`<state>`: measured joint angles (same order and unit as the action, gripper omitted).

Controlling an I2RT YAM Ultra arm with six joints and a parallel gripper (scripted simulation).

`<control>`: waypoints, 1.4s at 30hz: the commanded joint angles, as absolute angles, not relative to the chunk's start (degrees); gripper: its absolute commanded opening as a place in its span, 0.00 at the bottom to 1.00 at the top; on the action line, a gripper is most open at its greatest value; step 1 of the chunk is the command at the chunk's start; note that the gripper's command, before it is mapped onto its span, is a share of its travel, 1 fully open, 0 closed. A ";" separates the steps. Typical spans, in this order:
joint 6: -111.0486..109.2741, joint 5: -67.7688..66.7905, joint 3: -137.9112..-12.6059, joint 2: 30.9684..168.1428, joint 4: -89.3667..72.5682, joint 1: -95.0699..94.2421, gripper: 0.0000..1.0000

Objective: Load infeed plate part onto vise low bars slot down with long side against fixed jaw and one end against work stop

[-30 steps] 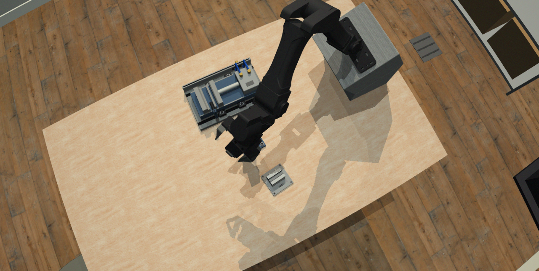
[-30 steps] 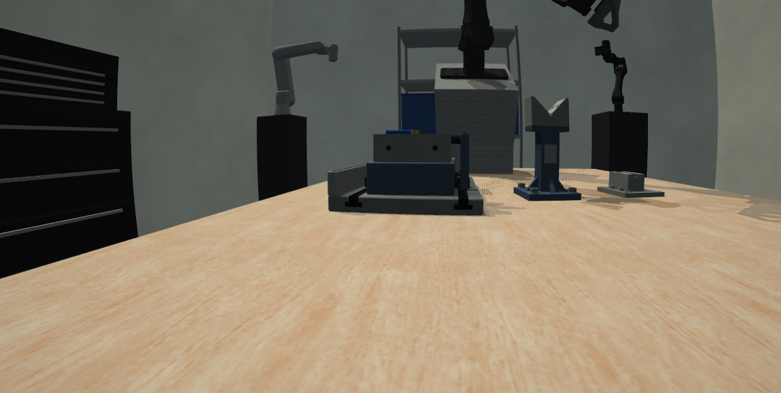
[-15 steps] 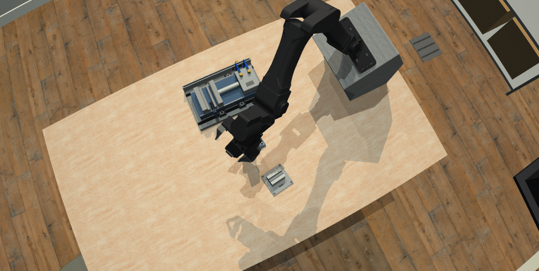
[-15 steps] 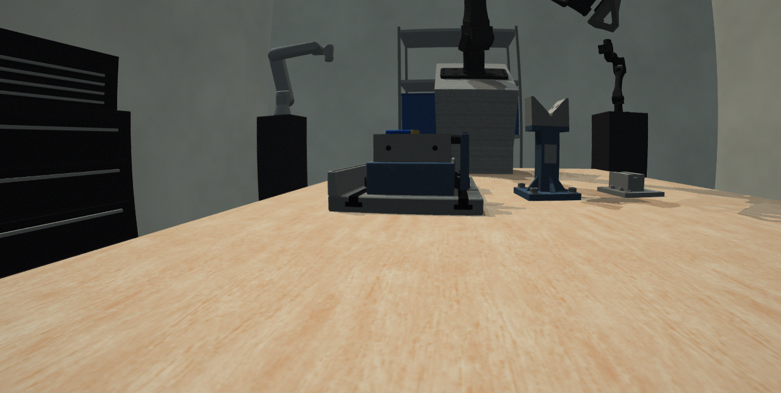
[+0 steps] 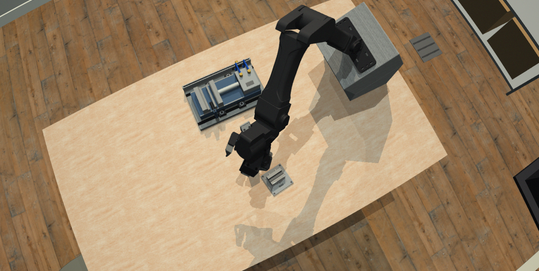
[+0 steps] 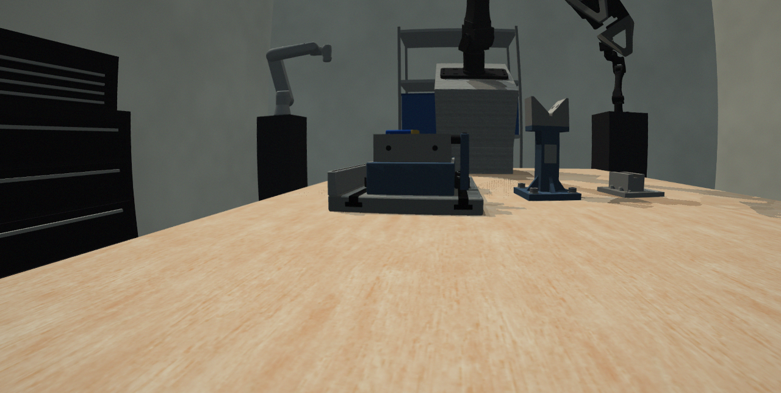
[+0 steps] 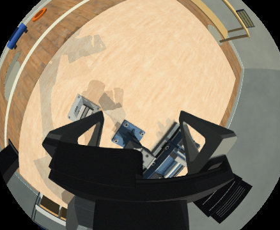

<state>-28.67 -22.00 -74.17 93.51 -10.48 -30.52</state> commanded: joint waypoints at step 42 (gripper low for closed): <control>-61.35 -20.31 -101.08 107.66 -56.18 -42.61 1.00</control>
